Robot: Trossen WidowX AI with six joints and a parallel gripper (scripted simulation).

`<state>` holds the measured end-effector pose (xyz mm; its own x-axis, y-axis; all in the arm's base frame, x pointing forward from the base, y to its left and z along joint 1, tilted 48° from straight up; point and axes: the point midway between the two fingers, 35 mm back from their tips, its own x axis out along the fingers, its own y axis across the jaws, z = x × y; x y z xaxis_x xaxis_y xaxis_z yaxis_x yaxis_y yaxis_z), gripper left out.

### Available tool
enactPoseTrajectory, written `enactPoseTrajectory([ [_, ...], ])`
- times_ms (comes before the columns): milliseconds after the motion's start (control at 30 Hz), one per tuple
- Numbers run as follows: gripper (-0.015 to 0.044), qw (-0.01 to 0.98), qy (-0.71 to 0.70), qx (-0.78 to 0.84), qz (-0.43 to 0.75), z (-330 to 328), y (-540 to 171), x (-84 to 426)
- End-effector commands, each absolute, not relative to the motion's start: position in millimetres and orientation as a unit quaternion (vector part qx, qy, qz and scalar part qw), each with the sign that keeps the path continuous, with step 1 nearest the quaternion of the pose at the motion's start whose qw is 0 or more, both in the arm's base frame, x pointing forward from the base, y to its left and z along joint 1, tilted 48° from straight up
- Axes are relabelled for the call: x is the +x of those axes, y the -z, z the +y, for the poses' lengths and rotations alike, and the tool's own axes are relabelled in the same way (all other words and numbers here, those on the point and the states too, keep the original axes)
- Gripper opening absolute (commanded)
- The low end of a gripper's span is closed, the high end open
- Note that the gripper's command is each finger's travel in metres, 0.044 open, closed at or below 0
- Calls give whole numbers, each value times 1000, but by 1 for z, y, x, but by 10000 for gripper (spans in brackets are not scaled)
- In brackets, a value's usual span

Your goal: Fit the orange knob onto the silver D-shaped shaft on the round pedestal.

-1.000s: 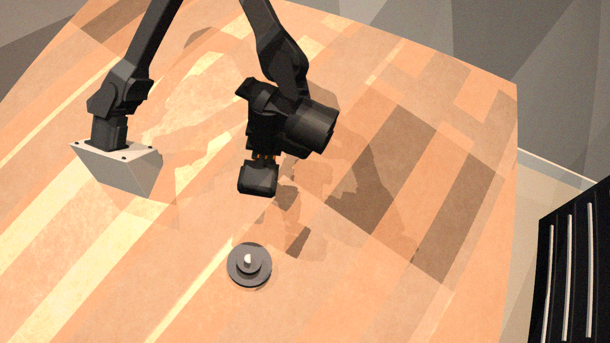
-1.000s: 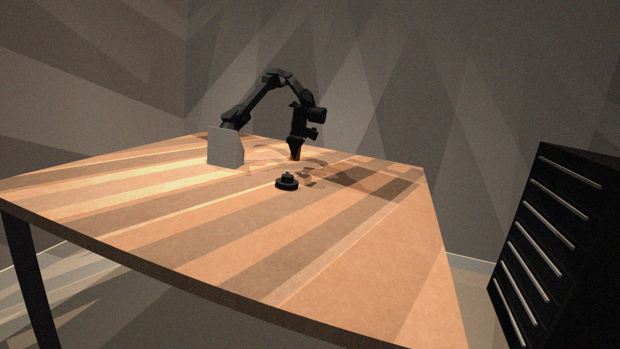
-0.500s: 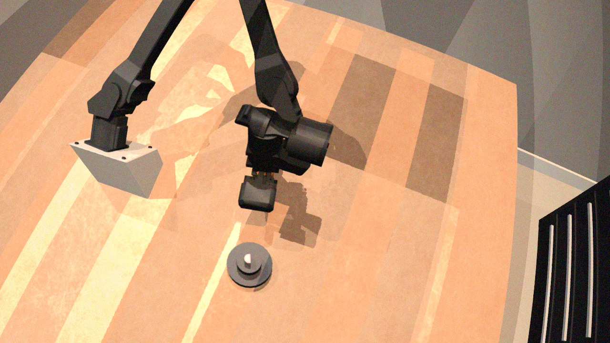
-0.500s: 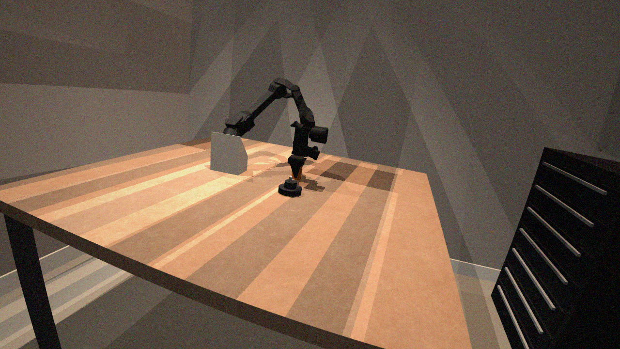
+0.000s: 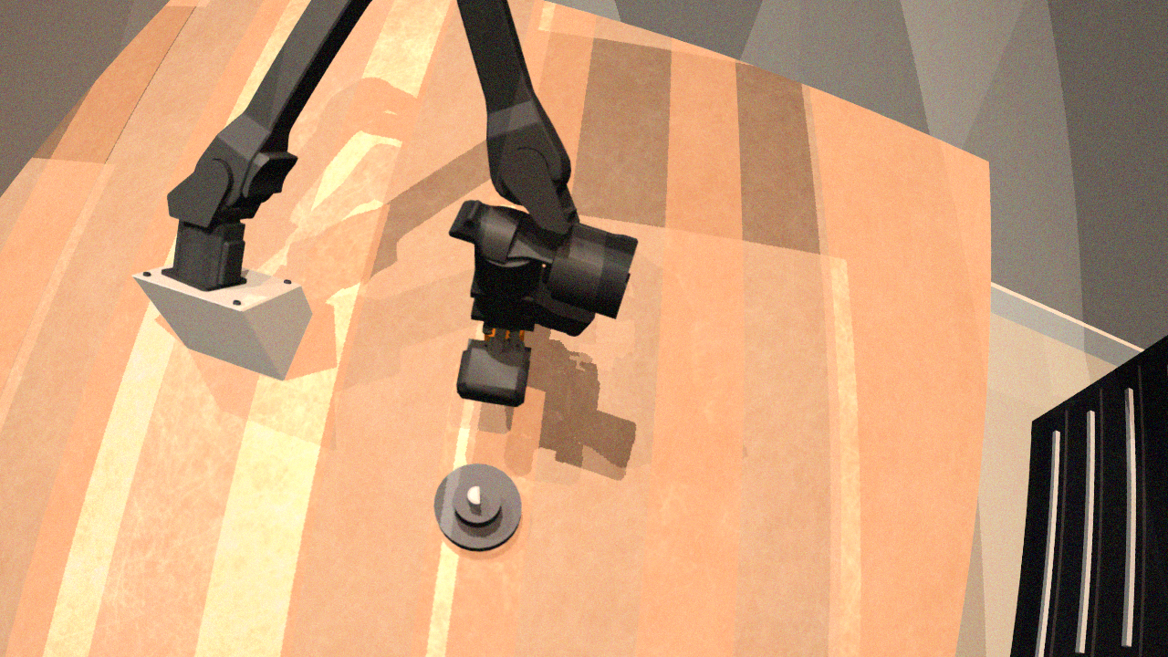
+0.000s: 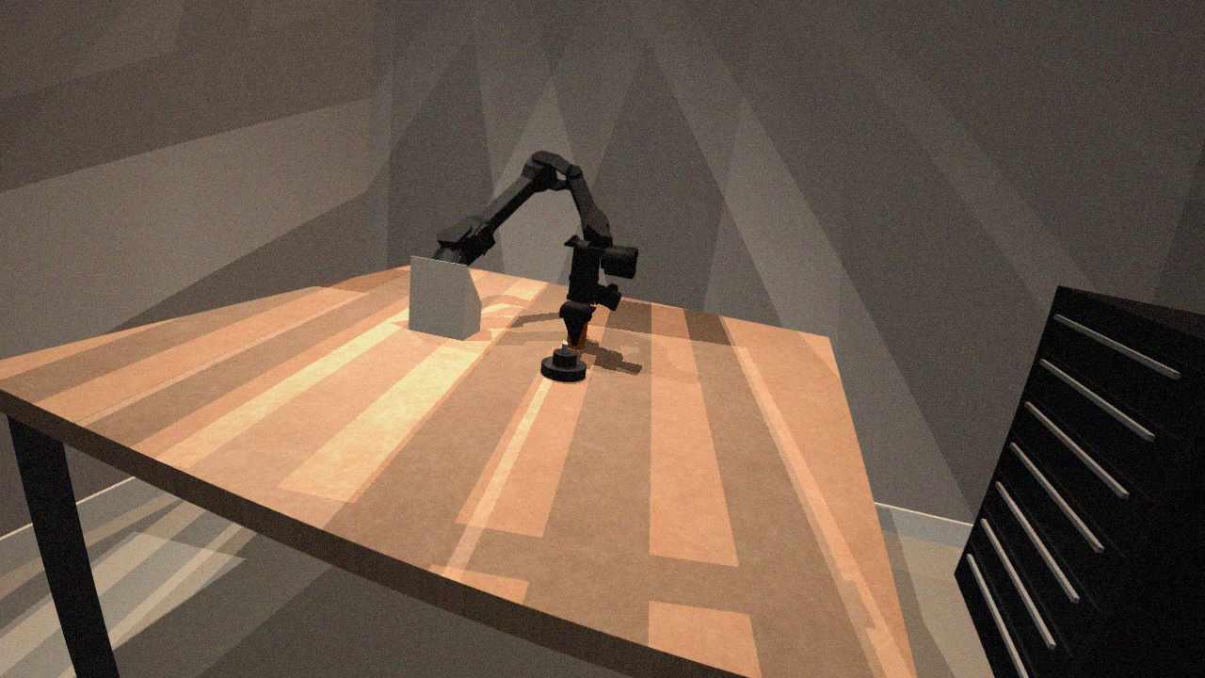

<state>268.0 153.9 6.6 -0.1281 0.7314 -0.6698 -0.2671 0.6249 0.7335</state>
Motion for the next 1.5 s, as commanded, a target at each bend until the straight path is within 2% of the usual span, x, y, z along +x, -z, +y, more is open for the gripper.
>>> enactPoseTrajectory([
  [0,240,635,-393,181,640,154,-7,268],
  [333,240,635,-393,181,640,154,-7,268],
  [600,440,635,-392,184,639,94,-60,278],
  [1467,440,636,-391,183,640,121,-35,276],
])
